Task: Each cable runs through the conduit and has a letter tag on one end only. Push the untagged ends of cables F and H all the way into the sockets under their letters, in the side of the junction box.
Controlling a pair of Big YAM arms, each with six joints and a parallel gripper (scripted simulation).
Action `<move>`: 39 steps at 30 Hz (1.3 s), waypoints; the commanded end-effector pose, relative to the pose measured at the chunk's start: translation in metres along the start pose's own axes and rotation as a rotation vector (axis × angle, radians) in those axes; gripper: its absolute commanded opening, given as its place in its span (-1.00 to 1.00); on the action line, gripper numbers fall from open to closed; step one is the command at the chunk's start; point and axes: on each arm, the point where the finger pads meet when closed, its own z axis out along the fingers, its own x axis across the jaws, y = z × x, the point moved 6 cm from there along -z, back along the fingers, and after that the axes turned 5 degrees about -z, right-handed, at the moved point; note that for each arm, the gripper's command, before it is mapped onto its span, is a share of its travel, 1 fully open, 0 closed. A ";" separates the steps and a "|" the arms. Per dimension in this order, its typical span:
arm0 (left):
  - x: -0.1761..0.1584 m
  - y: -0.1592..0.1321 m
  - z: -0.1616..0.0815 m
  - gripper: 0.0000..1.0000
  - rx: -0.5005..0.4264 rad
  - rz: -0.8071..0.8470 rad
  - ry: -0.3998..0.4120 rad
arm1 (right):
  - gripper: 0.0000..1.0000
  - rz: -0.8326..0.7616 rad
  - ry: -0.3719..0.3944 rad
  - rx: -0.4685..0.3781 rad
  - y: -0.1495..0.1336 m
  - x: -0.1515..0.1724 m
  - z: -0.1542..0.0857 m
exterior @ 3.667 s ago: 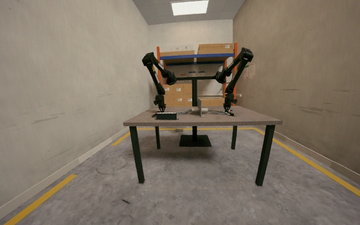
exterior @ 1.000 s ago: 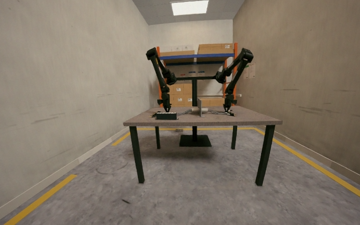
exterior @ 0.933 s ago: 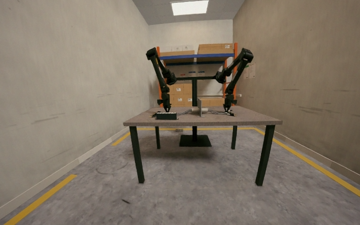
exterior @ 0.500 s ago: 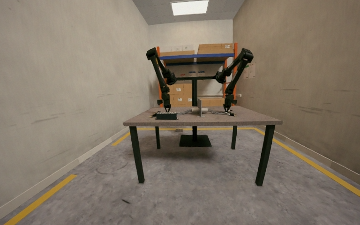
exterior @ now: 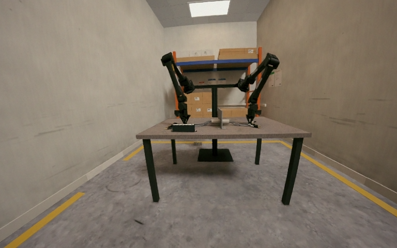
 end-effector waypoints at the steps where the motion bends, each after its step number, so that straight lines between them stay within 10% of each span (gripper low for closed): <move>1: -0.001 0.000 -0.001 -0.90 0.001 -0.010 -0.004 | -0.90 -0.191 0.002 0.014 -0.002 -0.002 -0.003; 12: -0.001 0.000 -0.001 -0.90 0.001 -0.010 -0.004 | -0.90 -0.601 -0.005 0.027 -0.004 -0.008 0.003; 39: -0.002 0.000 -0.001 -0.90 0.000 -0.023 -0.012 | -0.90 -0.608 0.002 0.014 0.014 0.005 0.001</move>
